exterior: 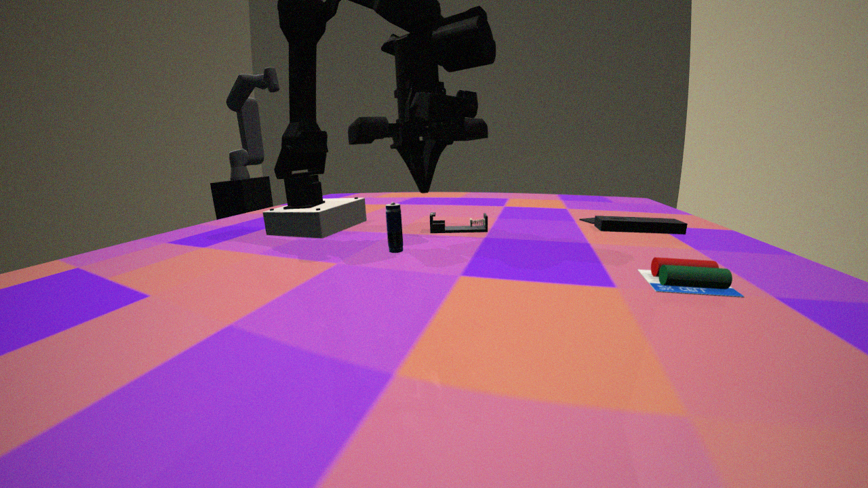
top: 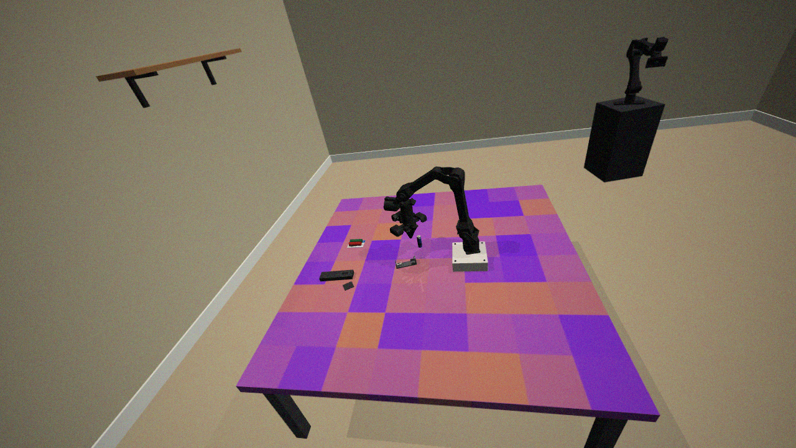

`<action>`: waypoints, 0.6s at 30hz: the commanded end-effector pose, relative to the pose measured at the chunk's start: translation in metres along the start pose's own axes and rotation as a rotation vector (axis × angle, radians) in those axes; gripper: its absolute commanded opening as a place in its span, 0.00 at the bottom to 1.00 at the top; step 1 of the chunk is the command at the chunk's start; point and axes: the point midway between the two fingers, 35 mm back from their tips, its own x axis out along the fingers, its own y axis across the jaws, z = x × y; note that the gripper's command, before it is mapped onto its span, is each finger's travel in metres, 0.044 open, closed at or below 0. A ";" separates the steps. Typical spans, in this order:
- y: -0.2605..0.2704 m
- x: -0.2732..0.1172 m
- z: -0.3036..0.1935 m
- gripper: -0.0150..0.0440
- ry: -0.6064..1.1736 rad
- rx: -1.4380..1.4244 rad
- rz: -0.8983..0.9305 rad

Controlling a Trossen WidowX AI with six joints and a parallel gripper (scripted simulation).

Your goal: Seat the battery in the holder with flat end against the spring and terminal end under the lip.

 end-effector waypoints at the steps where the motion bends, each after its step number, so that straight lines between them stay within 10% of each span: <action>1: -0.004 0.031 -0.005 0.25 0.016 0.006 -0.012; 18: -0.025 0.036 -0.004 0.25 0.016 0.006 -0.015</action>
